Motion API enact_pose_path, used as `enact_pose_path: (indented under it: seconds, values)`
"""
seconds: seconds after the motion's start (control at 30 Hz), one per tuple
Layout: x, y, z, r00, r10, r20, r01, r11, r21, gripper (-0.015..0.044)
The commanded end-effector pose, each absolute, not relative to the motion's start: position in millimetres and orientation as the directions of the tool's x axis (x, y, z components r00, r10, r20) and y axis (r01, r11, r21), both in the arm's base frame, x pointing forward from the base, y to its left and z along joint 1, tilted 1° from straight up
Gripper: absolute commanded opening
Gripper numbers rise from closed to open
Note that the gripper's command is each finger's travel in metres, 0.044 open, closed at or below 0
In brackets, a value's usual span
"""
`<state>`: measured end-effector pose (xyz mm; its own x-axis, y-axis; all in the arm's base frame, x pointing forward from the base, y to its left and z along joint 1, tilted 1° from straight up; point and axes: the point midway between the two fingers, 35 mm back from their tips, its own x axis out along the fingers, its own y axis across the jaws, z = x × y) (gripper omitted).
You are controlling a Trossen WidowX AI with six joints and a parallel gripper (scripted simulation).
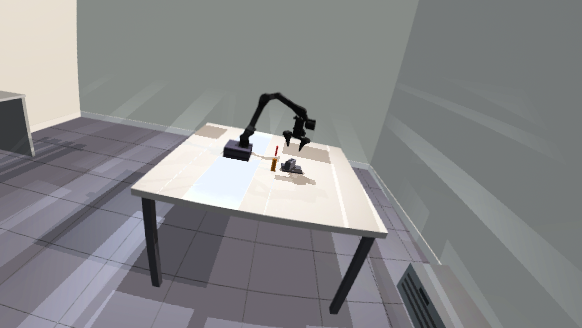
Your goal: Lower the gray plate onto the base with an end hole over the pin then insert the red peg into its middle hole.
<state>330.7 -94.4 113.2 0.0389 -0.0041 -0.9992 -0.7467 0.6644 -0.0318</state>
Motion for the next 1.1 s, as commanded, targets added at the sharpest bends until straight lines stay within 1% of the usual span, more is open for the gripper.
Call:
enact_pose_path:
  seconds: [0.0, 0.17, 0.27, 0.37, 0.53, 0.7, 0.83, 1.07]
  values:
    - [327, -64, 117, 0.041, 0.000, -0.999, -0.546, 0.838, -0.023, 0.0440]
    - [318, -27, 116, 0.040, 0.003, -0.999, -0.187, 0.982, -0.005, 0.0440]
    - [310, -6, 116, 0.040, 0.005, -0.999, 0.045, 0.999, 0.007, 0.0440]
    - [302, 14, 115, 0.039, 0.007, -0.999, 0.260, 0.965, 0.017, 0.0440]
    - [289, 35, 114, 0.038, 0.009, -0.999, 0.440, 0.898, 0.025, 0.0440]
    - [278, 51, 113, 0.037, 0.010, -0.999, 0.616, 0.787, 0.031, 0.0440]
    - [268, 64, 112, 0.036, 0.012, -0.999, 0.731, 0.681, 0.035, 0.0440]
    - [252, 82, 110, 0.035, 0.014, -0.999, 0.898, 0.438, 0.037, 0.0440]
